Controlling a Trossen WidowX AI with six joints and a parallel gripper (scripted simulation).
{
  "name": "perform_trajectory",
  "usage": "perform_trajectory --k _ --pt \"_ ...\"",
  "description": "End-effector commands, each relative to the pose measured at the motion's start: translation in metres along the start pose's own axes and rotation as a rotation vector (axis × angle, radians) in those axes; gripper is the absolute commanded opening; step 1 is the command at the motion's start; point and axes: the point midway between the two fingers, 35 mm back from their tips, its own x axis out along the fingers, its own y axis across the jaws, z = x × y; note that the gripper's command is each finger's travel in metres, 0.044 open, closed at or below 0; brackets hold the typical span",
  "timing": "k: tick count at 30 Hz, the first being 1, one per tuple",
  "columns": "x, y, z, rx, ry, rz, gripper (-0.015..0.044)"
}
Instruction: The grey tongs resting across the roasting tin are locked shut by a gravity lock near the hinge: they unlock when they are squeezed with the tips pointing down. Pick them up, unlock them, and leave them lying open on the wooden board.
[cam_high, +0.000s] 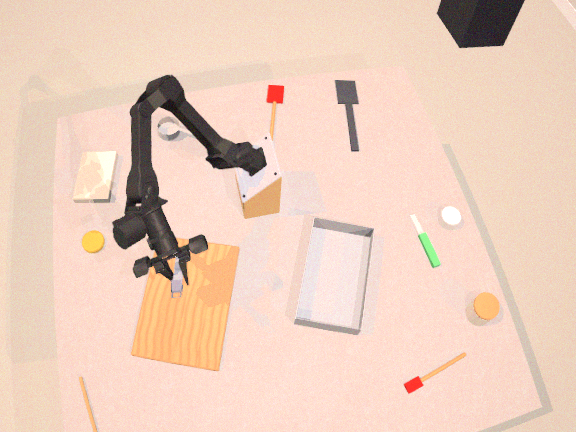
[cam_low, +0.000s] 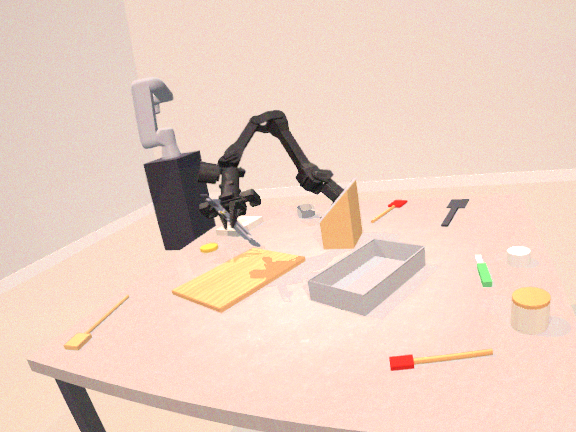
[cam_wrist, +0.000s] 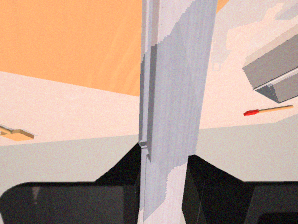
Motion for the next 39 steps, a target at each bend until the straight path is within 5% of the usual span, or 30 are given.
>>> perform_trajectory --k 1,13,39 --pt "-0.012 -0.002 -0.009 -0.027 0.095 0.007 -0.015" --pt "-0.052 -0.011 -0.03 -0.141 0.384 0.052 -0.015" --pt "-0.053 -0.011 -0.03 -0.143 0.388 0.052 -0.015"
